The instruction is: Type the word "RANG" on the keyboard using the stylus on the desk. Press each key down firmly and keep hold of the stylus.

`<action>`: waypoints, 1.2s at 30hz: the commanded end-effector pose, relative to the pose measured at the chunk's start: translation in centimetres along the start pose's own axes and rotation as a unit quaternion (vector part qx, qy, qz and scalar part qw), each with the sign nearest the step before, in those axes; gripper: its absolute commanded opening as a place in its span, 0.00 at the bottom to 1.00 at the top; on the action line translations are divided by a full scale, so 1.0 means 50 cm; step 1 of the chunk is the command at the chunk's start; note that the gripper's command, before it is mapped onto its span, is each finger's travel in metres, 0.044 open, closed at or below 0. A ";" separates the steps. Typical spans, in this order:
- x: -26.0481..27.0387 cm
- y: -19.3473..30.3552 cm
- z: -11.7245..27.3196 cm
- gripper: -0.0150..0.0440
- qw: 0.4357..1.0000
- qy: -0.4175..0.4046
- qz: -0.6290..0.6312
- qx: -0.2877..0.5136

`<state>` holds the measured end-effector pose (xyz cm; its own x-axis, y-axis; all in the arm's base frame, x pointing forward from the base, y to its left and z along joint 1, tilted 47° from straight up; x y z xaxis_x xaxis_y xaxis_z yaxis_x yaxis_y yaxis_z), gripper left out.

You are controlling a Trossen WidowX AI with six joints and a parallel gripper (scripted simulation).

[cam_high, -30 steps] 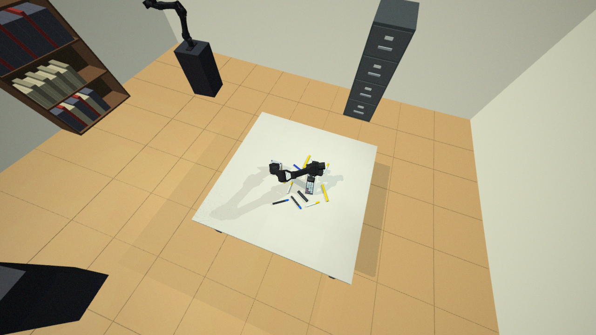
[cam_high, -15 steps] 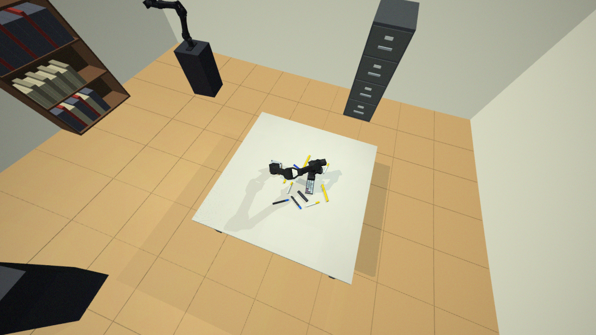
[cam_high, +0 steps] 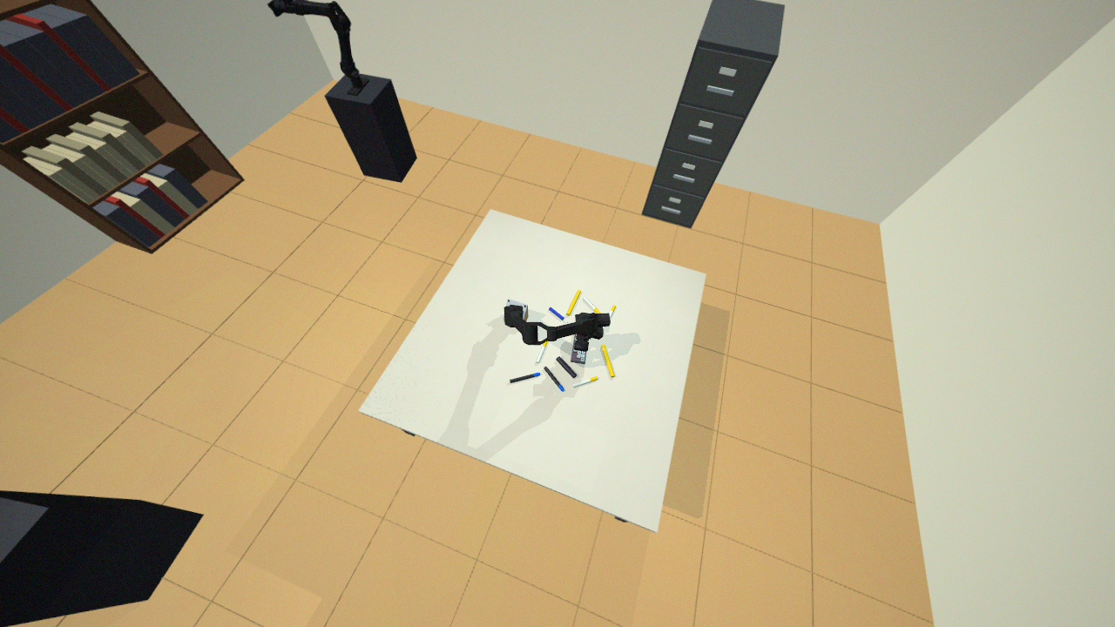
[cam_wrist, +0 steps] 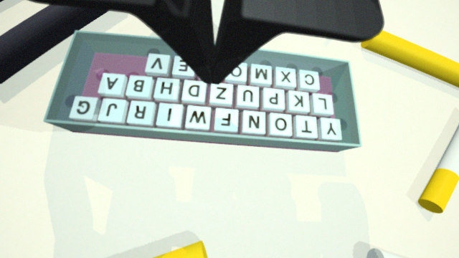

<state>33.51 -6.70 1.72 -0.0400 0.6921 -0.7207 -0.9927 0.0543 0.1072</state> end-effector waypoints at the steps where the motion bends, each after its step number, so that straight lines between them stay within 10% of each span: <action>1: 0.003 0.006 -0.005 0.25 1.000 0.002 0.010 0.006; 13: -0.132 0.006 -0.005 0.25 1.000 0.003 0.010 0.006; 36: -0.076 0.069 -0.005 0.25 1.000 0.002 0.010 0.006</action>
<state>30.39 -9.33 4.74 -0.0680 0.6891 -0.7215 -0.9899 0.0437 0.1350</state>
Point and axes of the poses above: the point midway between the two fingers, 35 mm back from their tips, its own z axis back along the fingers, its own x axis across the jaws, y = z × x, the point moved 1 cm from there along z, back along the fingers, and after that the axes turned 1 degree about z, right-handed, at the moved point
